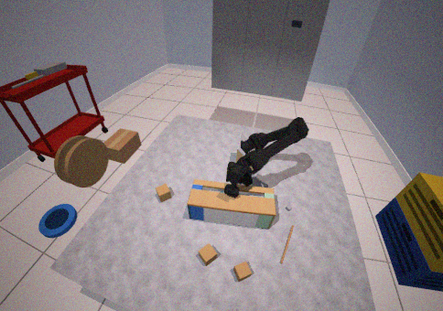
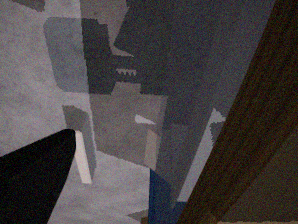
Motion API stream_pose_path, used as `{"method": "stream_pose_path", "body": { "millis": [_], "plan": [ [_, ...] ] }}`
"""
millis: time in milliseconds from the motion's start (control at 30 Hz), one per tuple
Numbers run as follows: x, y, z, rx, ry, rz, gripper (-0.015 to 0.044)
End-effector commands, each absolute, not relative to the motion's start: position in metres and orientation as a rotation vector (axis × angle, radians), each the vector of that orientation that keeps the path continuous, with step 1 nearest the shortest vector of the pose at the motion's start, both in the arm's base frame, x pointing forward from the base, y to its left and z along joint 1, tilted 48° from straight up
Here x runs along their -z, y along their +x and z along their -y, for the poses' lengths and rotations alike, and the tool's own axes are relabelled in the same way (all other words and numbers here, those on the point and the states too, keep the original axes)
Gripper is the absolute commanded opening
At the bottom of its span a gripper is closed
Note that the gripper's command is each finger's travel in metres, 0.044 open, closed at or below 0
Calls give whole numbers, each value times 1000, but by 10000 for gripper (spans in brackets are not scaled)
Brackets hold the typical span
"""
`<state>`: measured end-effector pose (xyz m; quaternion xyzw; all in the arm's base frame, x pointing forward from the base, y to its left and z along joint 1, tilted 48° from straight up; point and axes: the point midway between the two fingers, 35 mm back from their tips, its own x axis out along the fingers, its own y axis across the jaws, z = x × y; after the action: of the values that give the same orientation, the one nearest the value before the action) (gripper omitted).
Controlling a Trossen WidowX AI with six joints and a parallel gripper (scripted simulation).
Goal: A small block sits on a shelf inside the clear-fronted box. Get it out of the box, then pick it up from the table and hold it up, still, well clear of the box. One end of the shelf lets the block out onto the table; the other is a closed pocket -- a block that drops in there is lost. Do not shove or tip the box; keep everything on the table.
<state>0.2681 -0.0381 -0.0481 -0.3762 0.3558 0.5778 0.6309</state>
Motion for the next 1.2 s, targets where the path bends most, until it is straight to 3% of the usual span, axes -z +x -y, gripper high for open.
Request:
{"method": "stream_pose_path", "body": {
  "millis": [0, 1167],
  "plan": [
    [43, 268, 33, -1326, -863, -813, 400],
    [60, 268, 49, -1325, -864, -814, 400]
  ]
}}
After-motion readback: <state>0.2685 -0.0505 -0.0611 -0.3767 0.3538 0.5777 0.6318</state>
